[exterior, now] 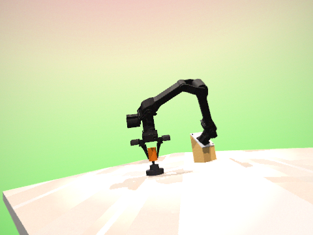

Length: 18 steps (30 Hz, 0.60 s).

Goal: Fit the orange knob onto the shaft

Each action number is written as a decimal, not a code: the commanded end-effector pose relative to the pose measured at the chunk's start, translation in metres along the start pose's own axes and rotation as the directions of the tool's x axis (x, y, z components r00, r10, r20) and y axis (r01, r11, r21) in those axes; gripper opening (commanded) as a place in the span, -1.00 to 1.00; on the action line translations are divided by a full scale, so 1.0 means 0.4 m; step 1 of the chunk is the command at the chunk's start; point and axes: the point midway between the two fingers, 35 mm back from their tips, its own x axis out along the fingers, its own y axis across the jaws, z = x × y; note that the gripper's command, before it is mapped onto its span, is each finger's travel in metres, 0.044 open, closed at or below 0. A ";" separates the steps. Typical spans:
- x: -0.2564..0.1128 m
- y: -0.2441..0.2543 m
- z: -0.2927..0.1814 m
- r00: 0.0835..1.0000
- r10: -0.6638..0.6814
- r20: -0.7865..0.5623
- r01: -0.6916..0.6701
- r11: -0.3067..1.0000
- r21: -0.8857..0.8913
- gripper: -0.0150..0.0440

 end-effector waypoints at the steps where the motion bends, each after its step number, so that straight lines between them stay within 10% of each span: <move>1: 0.001 -0.007 0.000 1.000 -0.009 0.004 0.009 1.000 -0.019 -0.49; 18: -0.003 -0.004 0.000 1.000 -0.009 0.004 0.009 1.000 -0.019 -0.49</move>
